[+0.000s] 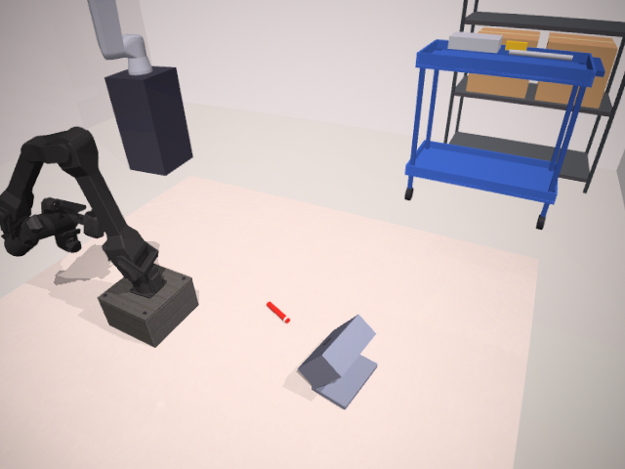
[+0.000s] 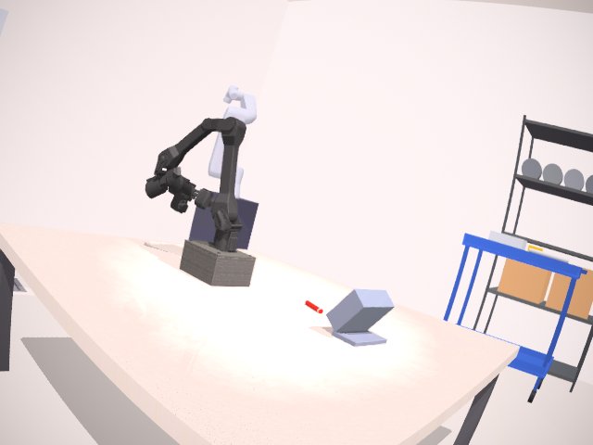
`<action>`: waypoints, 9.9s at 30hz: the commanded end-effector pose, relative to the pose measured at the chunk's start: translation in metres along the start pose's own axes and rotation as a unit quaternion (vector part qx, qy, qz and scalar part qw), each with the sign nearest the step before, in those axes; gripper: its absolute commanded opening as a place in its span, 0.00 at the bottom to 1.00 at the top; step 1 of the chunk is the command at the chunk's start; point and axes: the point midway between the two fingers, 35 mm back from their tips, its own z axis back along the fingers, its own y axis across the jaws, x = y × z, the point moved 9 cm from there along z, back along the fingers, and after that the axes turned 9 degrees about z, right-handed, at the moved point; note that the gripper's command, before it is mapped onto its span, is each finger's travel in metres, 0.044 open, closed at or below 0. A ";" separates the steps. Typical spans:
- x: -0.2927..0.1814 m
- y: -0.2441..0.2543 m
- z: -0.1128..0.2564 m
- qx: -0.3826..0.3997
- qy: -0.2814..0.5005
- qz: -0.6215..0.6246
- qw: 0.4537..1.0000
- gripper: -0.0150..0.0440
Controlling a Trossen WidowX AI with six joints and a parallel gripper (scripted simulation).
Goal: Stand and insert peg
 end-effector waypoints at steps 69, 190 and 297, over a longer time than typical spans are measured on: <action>0.111 0.395 0.201 -0.365 -0.508 0.195 0.756 1.00; 0.087 0.537 -0.107 -0.310 -0.516 0.464 0.650 0.34; 0.073 0.426 -0.173 -0.120 -0.779 0.515 0.336 0.34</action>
